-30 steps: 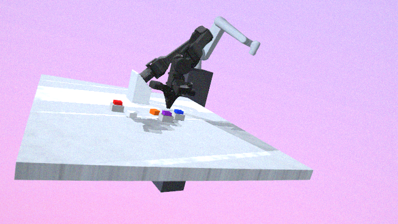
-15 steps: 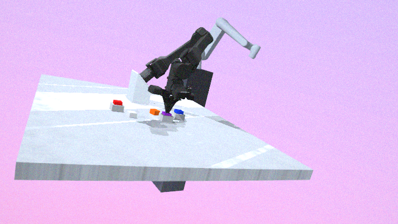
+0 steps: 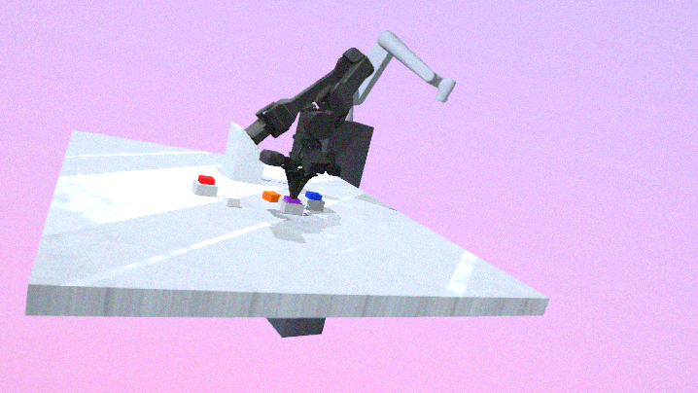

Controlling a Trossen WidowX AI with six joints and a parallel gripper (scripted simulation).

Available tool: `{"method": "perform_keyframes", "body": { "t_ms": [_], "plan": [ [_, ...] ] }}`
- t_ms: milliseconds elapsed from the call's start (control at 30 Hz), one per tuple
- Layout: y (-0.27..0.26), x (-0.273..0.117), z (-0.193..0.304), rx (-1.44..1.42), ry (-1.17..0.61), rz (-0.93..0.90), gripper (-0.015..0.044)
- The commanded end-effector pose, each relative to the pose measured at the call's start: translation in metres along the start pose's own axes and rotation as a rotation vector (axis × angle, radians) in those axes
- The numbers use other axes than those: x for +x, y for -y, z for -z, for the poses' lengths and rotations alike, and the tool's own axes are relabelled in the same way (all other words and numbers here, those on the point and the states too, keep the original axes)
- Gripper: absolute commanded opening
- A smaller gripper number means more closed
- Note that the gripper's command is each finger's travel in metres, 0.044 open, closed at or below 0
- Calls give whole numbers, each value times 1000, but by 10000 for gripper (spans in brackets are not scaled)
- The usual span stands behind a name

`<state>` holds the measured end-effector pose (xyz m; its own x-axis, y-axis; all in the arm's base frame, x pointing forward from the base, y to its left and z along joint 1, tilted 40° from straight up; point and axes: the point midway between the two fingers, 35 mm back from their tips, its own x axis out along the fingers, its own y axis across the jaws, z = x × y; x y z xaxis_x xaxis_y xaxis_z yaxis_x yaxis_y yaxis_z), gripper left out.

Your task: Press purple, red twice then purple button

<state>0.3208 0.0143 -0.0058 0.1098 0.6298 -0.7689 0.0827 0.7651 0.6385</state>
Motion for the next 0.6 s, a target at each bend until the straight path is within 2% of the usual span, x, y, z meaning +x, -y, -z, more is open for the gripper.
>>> {"method": "perform_keyframes", "body": {
  "t_ms": [0, 67, 167, 300, 367, 567],
  "plan": [
    [-1, 2, 3, 10, -8, -5, 20],
    [0, -2, 0, 1, -1, 0, 20],
    [0, -29, 2, 9, -7, -3, 20],
    [0, -31, 2, 10, -8, -4, 20],
    [-11, -35, 3, 10, -8, -2, 72],
    [-102, -69, 28, 11, -9, 1, 230]
  ]
}}
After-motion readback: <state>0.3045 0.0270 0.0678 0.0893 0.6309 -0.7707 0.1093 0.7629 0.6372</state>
